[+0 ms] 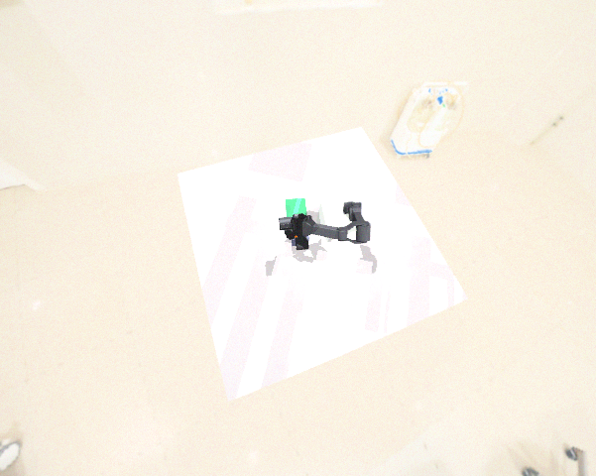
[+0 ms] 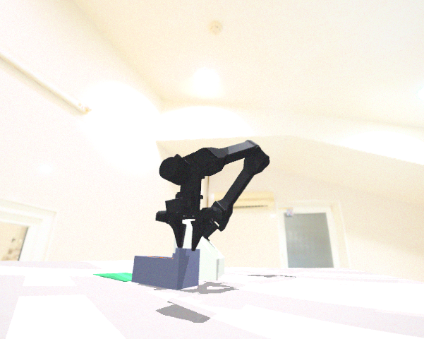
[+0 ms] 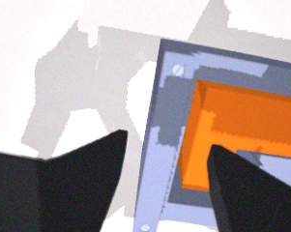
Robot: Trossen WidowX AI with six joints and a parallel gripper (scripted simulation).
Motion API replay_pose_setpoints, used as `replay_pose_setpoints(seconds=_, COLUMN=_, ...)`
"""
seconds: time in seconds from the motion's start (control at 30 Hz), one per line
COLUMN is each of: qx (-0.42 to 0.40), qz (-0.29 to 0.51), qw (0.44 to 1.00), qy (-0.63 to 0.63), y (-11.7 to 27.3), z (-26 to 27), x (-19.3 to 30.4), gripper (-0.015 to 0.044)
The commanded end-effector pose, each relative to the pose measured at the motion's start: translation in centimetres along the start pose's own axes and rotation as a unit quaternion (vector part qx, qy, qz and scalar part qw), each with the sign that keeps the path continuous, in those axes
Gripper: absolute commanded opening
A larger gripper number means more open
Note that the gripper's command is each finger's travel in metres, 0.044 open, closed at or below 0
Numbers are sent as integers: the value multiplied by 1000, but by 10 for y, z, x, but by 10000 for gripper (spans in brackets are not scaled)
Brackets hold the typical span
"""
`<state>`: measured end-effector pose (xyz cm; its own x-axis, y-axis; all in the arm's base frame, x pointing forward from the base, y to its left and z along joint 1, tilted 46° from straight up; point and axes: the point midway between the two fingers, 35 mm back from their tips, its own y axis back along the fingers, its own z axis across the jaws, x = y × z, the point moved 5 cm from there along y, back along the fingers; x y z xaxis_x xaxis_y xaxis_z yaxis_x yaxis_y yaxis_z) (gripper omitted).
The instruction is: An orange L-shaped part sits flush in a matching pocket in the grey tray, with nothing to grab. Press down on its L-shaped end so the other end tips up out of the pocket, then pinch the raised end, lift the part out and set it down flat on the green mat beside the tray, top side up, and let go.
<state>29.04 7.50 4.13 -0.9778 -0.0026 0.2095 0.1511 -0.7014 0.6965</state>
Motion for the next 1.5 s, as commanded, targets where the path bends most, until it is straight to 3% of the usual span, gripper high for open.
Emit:
replay_pose_setpoints(seconds=0.0, qx=-4, qz=-1, qw=1000, qy=-6, y=-13, z=-2, x=1, gripper=180)
replay_pose_setpoints(seconds=1.47, qx=-4, qz=-1, qw=1000, qy=-6, y=-49, z=-1, x=1, gripper=180)
